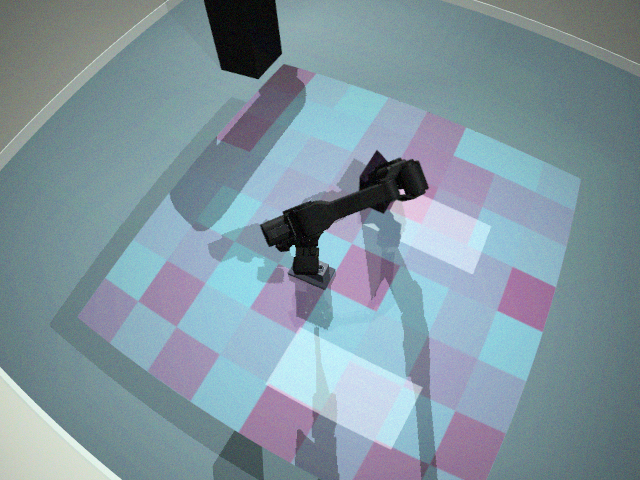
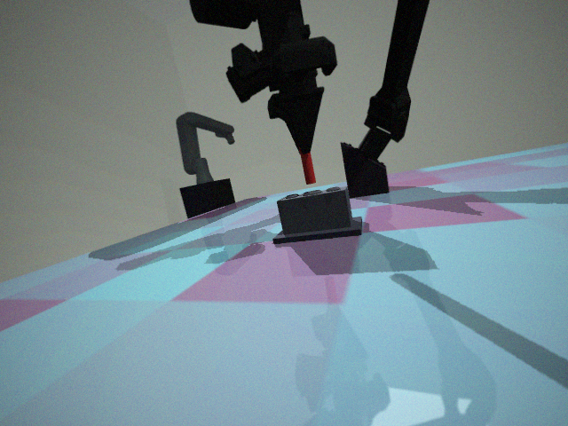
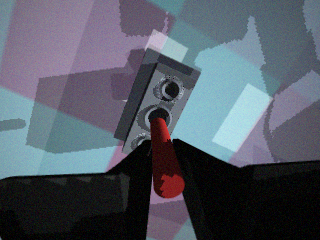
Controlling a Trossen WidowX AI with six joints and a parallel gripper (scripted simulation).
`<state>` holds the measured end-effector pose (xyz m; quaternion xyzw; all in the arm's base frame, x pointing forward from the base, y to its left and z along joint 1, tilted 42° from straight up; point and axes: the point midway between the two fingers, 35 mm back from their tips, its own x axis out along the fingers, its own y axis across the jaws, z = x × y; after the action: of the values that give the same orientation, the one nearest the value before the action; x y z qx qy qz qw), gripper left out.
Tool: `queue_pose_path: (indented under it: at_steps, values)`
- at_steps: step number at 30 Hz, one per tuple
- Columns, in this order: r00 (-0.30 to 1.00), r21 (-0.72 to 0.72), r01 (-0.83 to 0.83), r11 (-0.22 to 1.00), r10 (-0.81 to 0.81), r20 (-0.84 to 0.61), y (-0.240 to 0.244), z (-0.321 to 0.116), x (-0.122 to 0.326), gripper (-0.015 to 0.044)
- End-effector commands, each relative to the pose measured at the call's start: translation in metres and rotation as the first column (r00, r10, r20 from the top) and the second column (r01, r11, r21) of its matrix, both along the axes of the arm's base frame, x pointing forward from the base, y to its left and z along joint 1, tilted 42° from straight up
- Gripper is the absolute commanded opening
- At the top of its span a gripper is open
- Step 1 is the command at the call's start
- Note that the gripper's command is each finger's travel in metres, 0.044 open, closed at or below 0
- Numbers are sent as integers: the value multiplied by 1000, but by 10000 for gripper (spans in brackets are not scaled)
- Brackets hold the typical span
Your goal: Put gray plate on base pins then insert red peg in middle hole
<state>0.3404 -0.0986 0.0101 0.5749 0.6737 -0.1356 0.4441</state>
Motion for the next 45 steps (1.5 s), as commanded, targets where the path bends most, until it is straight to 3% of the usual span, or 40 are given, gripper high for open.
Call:
queue_pose_path:
  at_steps: [1, 45]
  values:
    - [1000, -2, 0, 1000, 0, -1, 0, 1, 0, 0]
    - [1000, -7, -5, 1000, 5, 3, 9, -13, 1, 0]
